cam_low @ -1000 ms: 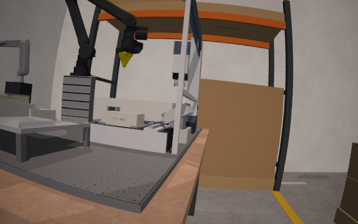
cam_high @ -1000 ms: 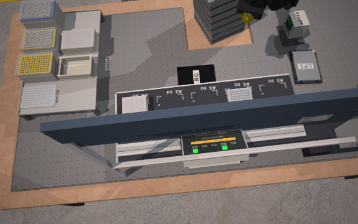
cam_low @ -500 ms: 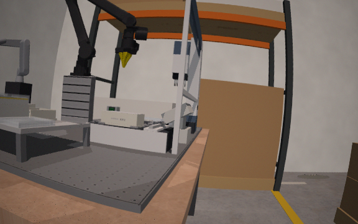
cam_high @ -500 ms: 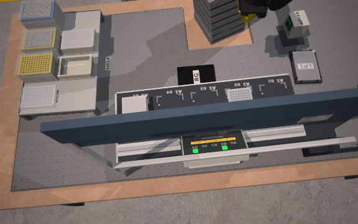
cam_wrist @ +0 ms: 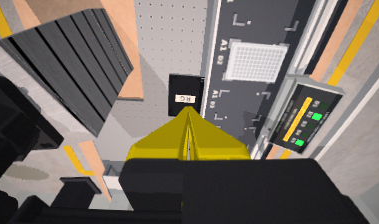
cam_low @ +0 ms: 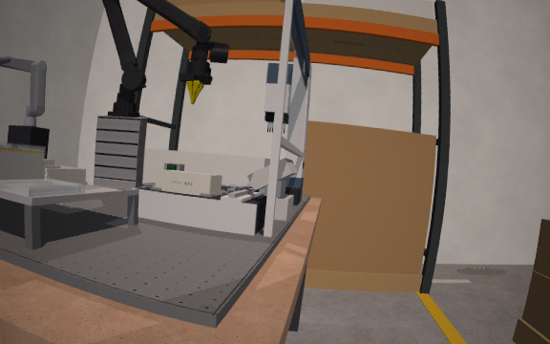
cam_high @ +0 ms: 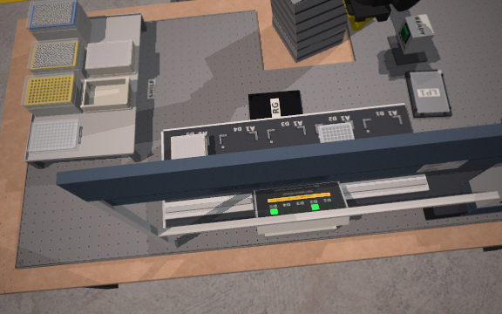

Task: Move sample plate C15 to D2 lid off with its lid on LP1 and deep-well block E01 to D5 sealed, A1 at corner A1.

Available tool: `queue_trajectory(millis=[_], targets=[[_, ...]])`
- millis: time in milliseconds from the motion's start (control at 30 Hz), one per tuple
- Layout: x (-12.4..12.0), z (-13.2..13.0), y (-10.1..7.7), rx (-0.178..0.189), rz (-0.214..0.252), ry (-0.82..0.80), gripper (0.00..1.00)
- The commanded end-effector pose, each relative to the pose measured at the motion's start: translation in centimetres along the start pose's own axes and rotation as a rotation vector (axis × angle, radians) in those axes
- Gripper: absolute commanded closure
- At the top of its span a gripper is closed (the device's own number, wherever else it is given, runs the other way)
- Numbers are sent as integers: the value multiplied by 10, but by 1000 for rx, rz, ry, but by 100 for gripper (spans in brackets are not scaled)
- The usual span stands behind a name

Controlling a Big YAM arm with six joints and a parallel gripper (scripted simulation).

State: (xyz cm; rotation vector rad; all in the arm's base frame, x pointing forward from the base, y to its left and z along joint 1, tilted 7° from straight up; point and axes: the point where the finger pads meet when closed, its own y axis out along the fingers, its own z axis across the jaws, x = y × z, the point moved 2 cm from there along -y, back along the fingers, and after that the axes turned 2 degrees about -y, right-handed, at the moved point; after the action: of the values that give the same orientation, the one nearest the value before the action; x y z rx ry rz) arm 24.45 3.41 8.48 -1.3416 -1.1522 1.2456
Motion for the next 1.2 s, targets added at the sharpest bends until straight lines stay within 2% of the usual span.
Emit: queue_trajectory(millis=[0, 433, 500, 533, 633, 1000, 1067, 1100, 1167], targets=[[18, -25, -15, -50, -17, 18, 100], [89, -29, -14, -43, -31, 17, 100], [89, -29, -14, -43, -31, 17, 100], [91, -22, -10, -21, -18, 14, 100], [111, -30, -14, -41, -35, 17, 100], [168, -32, -13, -34, -39, 16, 100], [168, -32, -13, -34, -39, 16, 100], [153, -12, 4, 15, 6, 9, 100], [149, -19, 1, 9, -1, 34, 100]])
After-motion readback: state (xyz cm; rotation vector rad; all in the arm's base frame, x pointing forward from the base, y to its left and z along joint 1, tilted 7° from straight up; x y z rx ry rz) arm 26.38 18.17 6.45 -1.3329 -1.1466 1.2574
